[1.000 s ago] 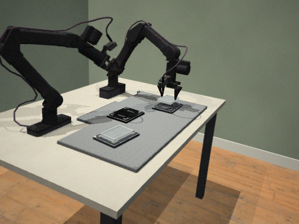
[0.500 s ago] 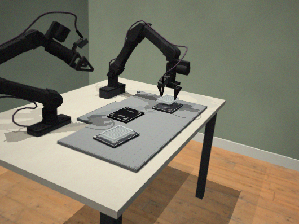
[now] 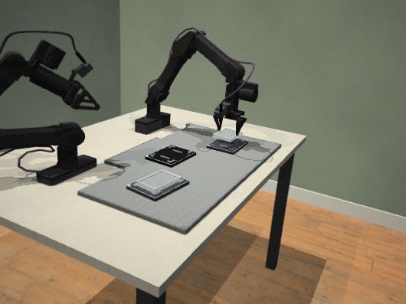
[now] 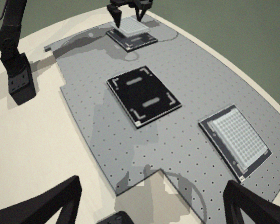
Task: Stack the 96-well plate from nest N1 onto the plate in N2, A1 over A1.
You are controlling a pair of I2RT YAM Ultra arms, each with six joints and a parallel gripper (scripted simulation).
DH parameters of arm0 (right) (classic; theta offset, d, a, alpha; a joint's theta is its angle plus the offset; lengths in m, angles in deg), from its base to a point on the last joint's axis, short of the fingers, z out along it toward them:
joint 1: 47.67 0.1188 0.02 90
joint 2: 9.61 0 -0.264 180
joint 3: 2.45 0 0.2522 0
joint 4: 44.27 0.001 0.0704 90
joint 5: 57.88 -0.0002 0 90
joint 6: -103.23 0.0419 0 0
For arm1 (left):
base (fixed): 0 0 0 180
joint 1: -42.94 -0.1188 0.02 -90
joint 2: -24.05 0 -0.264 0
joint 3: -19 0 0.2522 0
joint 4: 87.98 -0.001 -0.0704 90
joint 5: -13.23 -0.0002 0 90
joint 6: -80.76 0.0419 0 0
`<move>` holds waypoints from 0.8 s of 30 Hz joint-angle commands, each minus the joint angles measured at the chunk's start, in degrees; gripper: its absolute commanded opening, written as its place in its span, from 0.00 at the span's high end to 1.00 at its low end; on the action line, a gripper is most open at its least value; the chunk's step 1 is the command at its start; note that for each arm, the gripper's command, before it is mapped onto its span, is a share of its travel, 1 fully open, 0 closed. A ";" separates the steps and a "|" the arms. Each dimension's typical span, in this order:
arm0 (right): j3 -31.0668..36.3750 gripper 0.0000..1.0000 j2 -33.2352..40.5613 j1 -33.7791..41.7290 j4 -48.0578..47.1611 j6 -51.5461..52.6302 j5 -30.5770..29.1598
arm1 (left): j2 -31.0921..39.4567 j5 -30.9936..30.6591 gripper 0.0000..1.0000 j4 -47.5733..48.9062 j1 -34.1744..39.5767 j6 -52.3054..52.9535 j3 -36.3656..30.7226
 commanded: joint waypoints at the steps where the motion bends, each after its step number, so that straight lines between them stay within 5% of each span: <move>1: -1.50 0.00 0.99 -0.63 1.48 -0.69 0.36 | 2.01 0.02 0.22 -0.49 0.25 -0.75 1.46; 11: -0.93 0.00 0.84 -0.27 1.55 -0.27 0.08 | 6.01 -1.04 0.22 2.68 10.18 -14.83 -6.40; 15: -0.93 0.00 0.85 -0.27 1.56 -0.27 0.08 | 8.07 -0.21 0.22 3.51 20.66 -23.93 -9.28; 24: -0.93 0.00 0.85 -0.27 1.56 -0.27 0.08 | 5.21 0.62 0.22 1.53 36.59 -35.91 -5.19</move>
